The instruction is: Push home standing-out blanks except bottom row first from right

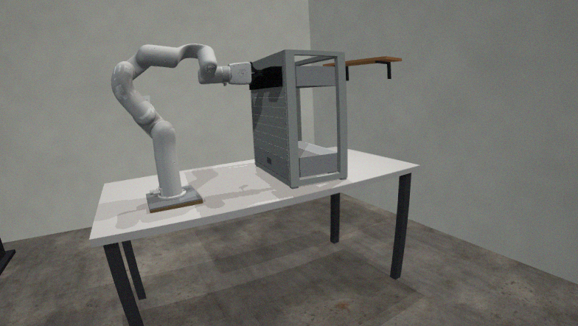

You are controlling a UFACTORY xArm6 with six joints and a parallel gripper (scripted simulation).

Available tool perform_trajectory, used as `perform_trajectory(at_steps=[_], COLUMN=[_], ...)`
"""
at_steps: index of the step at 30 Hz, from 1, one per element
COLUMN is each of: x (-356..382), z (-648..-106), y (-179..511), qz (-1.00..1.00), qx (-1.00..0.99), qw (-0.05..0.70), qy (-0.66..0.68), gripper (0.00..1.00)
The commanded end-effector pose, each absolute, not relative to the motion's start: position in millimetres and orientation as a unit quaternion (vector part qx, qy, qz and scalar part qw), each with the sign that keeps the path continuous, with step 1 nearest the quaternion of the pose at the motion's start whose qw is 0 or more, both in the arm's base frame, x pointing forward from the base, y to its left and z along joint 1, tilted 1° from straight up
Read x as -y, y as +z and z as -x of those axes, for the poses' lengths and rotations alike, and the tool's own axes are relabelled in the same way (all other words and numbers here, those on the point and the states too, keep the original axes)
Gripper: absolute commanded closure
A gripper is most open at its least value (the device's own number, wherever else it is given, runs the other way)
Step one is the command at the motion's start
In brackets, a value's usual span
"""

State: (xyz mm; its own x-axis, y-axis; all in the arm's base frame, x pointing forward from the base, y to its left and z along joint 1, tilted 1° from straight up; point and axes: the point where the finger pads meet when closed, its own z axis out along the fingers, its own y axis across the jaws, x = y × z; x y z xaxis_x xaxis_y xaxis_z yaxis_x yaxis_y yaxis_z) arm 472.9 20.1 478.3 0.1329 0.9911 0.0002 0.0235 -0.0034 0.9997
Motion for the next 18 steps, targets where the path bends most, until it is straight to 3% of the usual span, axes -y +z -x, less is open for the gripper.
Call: perform_trajectory(at_steps=[1,18], x=[-20.0,-19.6], z=[-473.3,-476.2], y=[480.4,480.3], qz=[-0.538,-0.538], qx=[-0.470,-0.470], qw=[0.527,0.527], qy=[0.461,0.461], gripper=[1.00,1.00])
